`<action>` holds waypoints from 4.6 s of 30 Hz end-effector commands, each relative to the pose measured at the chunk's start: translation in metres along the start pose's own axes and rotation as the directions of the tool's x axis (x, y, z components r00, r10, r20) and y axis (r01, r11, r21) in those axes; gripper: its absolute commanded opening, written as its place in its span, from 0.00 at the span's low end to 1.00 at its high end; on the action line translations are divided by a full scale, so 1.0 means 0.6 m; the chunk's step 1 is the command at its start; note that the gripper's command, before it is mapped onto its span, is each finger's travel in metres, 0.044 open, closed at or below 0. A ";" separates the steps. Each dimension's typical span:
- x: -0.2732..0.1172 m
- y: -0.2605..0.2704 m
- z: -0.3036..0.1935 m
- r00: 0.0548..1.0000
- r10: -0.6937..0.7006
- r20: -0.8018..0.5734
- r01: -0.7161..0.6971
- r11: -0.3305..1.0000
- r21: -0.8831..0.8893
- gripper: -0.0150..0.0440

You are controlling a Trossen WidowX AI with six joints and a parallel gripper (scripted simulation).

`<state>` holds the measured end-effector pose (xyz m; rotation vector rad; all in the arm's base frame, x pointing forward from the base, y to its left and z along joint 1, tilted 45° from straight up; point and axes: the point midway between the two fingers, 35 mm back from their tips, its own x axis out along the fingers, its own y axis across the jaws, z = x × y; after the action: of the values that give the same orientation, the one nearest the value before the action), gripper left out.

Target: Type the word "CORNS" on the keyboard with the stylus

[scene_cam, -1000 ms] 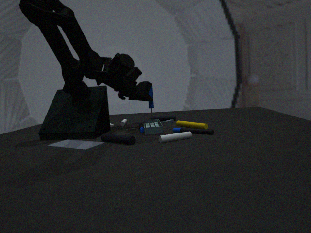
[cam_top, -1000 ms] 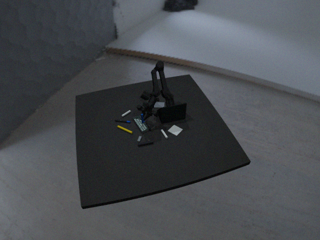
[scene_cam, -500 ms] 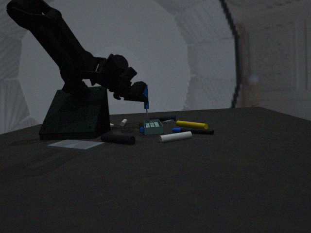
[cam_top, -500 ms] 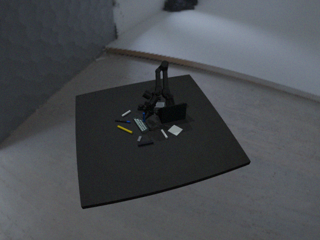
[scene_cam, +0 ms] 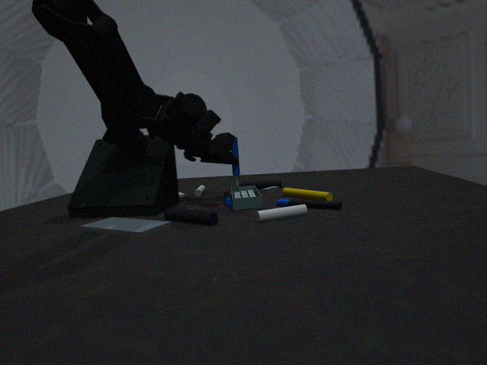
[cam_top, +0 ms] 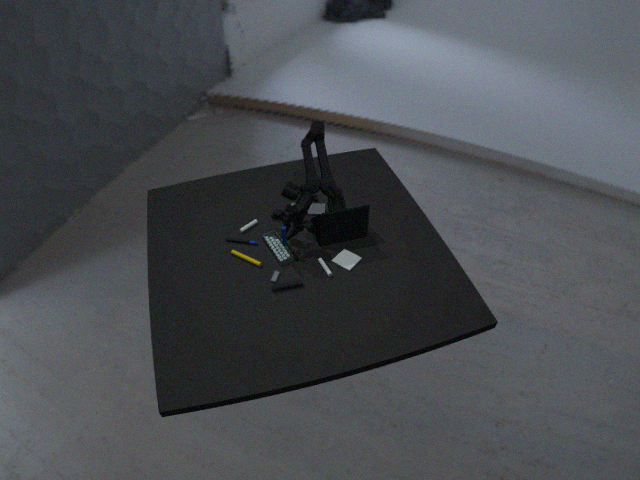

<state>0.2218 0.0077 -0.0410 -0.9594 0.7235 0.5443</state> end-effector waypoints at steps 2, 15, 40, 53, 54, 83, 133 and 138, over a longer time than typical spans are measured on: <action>0.002 0.003 -0.003 1.000 0.008 0.000 -0.008 1.000 -0.003 0.25; 0.002 0.006 -0.004 1.000 0.011 -0.002 -0.011 1.000 -0.002 0.39; 0.007 0.006 -0.014 1.000 0.012 -0.002 -0.012 1.000 -0.002 0.39; 0.011 0.006 -0.021 1.000 0.012 -0.002 -0.012 1.000 -0.003 0.39; 0.011 0.006 -0.021 1.000 0.012 -0.002 -0.012 1.000 -0.003 0.39; 0.017 0.007 -0.033 1.000 0.009 -0.001 -0.009 1.000 -0.003 0.39; -0.023 -0.014 0.020 1.000 0.010 0.001 -0.010 1.000 -0.004 0.25; -0.028 -0.021 0.020 1.000 0.007 0.001 -0.007 1.000 -0.003 0.25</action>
<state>0.2219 0.0118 -0.0220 -0.9559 0.7348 0.5525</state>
